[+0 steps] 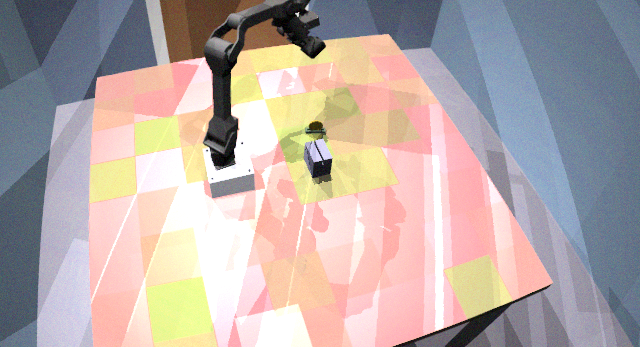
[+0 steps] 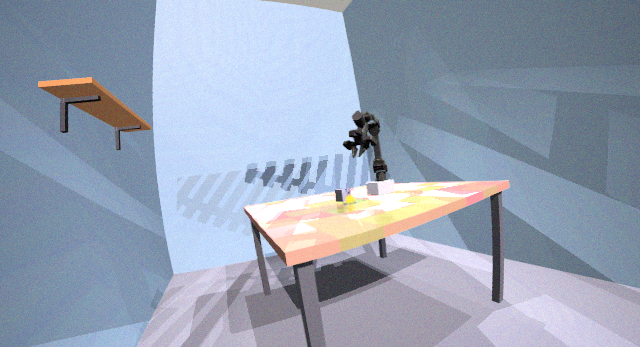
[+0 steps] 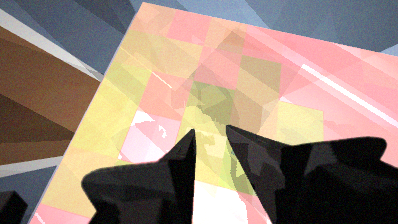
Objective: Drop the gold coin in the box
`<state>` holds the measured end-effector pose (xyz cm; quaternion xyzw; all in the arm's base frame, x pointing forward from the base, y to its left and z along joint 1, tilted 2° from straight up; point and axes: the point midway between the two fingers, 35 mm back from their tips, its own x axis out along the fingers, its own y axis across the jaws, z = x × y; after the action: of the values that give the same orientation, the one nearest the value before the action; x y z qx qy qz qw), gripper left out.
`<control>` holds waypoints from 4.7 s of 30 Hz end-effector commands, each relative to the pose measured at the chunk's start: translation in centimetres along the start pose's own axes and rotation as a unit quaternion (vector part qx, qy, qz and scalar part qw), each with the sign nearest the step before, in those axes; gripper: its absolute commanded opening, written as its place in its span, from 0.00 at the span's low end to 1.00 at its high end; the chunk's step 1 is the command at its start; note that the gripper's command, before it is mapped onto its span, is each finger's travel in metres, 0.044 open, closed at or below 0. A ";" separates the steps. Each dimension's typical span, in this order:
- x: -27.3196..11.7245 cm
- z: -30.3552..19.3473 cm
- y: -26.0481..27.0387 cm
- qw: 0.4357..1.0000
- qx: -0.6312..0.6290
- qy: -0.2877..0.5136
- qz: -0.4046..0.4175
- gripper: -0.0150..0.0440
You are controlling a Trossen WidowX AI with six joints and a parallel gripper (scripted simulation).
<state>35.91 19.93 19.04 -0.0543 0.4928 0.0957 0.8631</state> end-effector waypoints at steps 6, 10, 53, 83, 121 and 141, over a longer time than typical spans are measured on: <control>8.4 -7.7 -9.7 0.942 0.242 0.221 -0.068 0.53; 9.3 -9.3 -11.1 0.920 0.285 0.257 -0.079 0.53; 16.4 -13.5 -11.6 0.920 0.285 0.257 -0.079 0.53; 18.2 -14.8 -11.7 0.920 0.285 0.257 -0.079 0.25; 11.9 -10.5 -11.6 0.921 0.285 0.254 -0.079 0.25; 10.0 -10.0 -11.7 0.869 0.416 0.242 -0.116 0.25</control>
<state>35.18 7.71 5.21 0.1961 0.6816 -0.2029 0.6751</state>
